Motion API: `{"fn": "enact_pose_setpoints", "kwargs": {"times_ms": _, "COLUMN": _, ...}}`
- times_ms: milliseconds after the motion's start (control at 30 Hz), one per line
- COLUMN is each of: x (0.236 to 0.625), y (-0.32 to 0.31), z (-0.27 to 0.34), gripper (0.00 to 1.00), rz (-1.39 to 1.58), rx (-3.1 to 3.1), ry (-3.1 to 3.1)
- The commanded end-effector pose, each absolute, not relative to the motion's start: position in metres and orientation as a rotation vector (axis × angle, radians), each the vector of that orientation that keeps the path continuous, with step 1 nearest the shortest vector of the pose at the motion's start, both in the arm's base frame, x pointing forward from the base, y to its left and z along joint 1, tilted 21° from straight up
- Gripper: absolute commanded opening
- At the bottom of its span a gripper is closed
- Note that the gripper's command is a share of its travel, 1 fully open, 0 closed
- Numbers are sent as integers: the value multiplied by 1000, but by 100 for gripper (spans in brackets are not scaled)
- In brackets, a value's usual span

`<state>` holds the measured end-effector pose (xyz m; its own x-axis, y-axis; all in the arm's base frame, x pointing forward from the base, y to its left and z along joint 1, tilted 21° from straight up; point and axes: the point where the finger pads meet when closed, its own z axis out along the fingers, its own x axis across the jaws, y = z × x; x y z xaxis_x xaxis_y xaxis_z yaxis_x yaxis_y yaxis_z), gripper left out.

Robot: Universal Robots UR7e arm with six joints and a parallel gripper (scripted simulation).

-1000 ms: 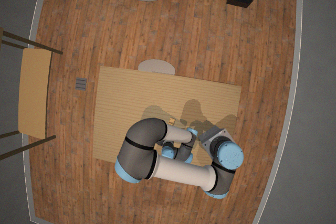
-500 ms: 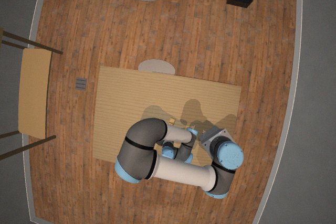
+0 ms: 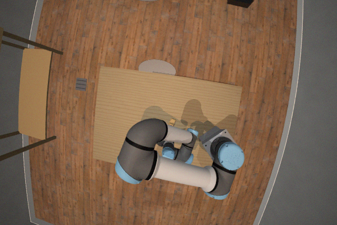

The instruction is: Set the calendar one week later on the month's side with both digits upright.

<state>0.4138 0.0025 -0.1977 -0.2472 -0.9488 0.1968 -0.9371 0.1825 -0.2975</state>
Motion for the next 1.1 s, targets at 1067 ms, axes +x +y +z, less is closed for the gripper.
{"fn": "enact_pose_setpoints", "kwargs": {"times_ms": 1067, "x": 401, "y": 15, "z": -153, "gripper": 87, "rz": -562, "rx": -1908, "ry": 2390}}
